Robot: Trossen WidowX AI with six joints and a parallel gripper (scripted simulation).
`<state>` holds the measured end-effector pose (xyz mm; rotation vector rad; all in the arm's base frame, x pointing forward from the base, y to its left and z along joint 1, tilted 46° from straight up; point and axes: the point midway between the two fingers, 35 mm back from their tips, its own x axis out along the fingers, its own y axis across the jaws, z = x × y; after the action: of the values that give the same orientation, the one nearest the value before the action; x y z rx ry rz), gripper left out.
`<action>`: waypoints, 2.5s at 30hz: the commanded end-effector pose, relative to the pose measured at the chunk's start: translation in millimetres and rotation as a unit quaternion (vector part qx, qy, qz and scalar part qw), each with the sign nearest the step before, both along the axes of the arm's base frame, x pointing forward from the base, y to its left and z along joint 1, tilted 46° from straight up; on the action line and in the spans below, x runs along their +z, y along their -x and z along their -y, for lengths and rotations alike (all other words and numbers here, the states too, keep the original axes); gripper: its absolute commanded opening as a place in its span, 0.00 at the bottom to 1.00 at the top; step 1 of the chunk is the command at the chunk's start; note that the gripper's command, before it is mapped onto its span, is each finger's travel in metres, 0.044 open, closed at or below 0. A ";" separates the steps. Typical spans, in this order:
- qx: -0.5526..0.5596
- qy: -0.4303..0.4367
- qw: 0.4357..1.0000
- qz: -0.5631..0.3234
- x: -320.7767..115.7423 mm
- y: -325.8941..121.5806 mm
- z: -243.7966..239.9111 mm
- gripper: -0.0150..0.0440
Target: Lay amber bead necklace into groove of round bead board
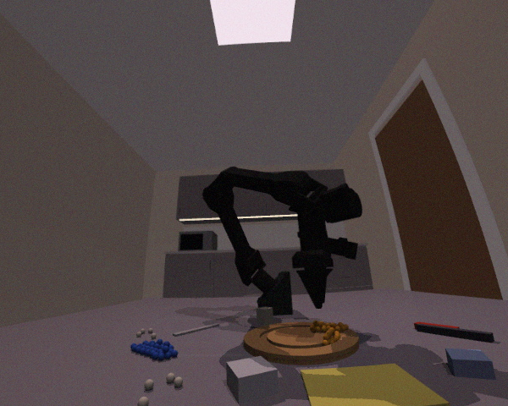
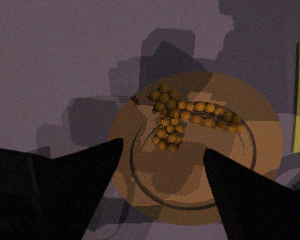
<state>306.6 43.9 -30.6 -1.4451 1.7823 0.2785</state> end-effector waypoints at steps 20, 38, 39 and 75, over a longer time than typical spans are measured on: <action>0.002 -0.001 1.000 -0.003 -18.7 0.5 19.3 0.78; 0.000 -0.002 1.000 -0.002 -25.2 0.7 26.3 0.51; 0.000 -0.002 1.000 -0.002 -25.2 0.7 26.3 0.47; 0.000 -0.002 1.000 -0.002 -25.2 0.7 26.3 0.25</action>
<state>306.4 17.7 -55.3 -1.4452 1.7820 0.2838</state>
